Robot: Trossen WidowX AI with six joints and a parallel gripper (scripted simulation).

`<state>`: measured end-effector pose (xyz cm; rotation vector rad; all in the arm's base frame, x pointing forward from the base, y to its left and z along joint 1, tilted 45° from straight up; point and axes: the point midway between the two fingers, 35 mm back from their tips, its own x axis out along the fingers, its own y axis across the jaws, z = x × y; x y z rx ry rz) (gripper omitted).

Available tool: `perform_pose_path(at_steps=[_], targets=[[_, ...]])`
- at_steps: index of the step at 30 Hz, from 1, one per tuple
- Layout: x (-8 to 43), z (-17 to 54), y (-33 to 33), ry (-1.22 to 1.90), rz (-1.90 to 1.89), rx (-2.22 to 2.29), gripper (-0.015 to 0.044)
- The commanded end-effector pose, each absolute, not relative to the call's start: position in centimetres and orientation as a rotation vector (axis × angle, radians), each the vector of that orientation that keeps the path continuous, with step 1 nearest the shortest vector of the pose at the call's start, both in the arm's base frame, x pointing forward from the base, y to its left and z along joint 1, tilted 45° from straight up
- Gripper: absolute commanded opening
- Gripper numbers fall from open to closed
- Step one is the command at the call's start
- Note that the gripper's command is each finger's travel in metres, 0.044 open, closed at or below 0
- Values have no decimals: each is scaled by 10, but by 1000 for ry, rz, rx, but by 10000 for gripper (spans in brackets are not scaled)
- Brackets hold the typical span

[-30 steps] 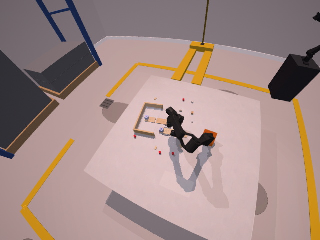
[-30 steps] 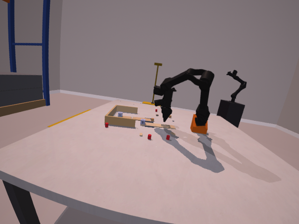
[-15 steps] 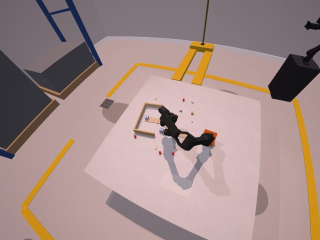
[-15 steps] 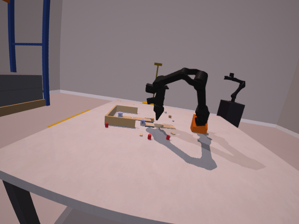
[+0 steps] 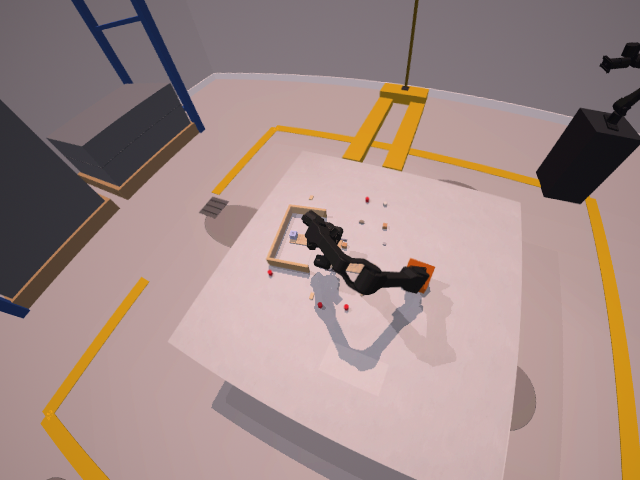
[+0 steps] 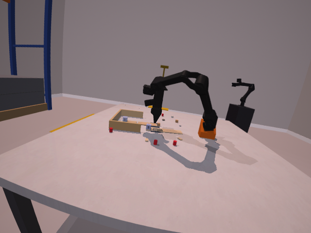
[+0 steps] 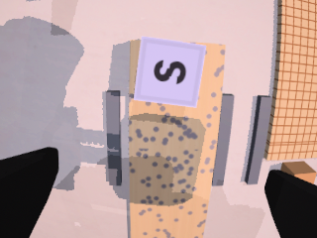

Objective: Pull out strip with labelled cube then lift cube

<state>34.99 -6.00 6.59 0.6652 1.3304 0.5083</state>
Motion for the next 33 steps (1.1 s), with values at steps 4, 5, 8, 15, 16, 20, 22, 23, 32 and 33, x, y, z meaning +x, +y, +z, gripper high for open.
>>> perform_pose_path(at_steps=[4, 5, 8, 15, 16, 20, 22, 23, 32, 33], targets=[[375, 71, -64, 1331, 507, 673, 440], [379, 72, -65, 1331, 507, 673, 440], [385, 73, -65, 1330, 507, 673, 440], [387, 67, -60, 1330, 507, 673, 256], [387, 65, -59, 1330, 507, 673, 250], [389, 61, -54, 1330, 507, 673, 250], [390, 58, -52, 1330, 507, 673, 250], [390, 57, -51, 1330, 507, 673, 250], [393, 47, -41, 1329, 507, 673, 250], [393, 46, -40, 1329, 507, 673, 250]])
